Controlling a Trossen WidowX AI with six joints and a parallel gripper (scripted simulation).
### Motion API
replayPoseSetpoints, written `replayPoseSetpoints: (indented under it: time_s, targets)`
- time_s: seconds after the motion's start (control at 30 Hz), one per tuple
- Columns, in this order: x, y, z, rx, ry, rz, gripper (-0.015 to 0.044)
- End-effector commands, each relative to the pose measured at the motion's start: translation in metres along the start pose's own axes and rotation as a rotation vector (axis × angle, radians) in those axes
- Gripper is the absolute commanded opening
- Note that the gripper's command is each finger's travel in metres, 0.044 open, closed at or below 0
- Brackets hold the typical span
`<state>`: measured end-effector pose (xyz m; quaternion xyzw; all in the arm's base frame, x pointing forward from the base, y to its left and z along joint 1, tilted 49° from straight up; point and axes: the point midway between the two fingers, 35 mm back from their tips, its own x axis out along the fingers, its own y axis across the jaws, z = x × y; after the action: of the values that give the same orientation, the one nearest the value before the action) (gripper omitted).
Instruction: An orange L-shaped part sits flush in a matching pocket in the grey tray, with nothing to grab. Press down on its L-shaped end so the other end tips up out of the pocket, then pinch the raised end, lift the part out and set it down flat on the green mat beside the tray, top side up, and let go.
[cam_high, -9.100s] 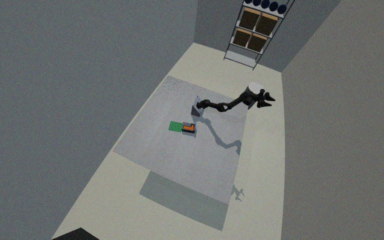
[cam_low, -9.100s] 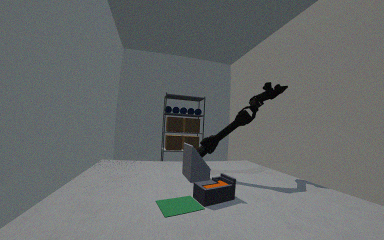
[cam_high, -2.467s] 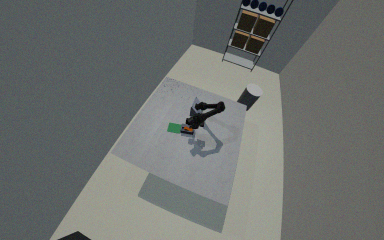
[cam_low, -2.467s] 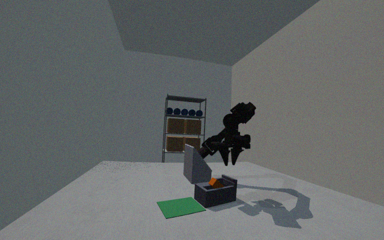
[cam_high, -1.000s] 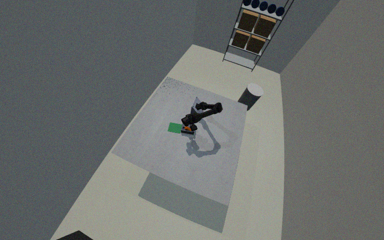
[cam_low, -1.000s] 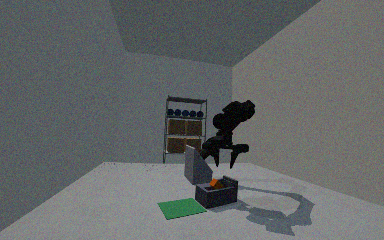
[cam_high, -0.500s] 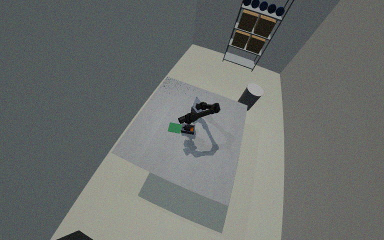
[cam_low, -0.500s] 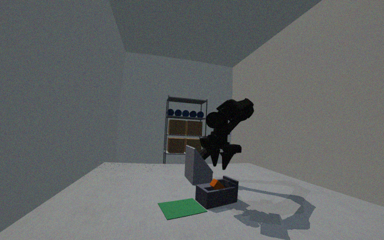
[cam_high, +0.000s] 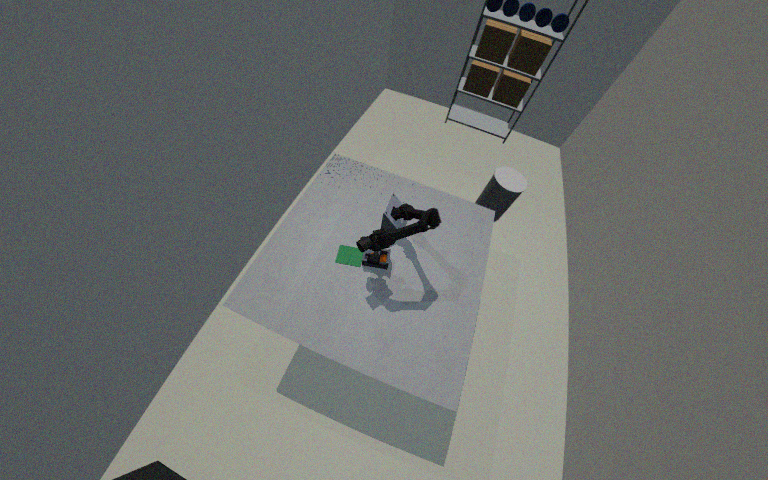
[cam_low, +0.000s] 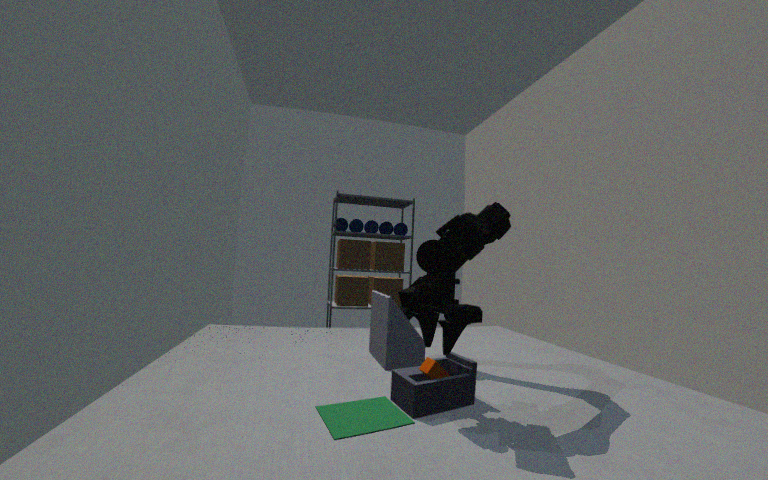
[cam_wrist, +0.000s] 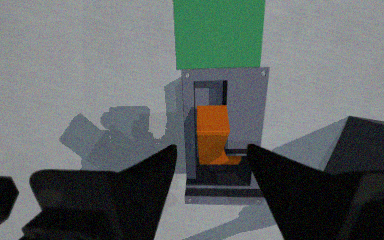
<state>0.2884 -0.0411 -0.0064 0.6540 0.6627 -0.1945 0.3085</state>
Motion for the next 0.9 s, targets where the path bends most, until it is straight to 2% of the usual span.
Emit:
replayPoseSetpoints:
  time_s: [0.0, 0.87]
  targets:
    - [0.008, -0.001, -0.001, 0.009, 0.008, 0.001, 0.028]
    - [0.049, -0.002, -0.002, 0.009, 0.011, 0.002, 0.028]
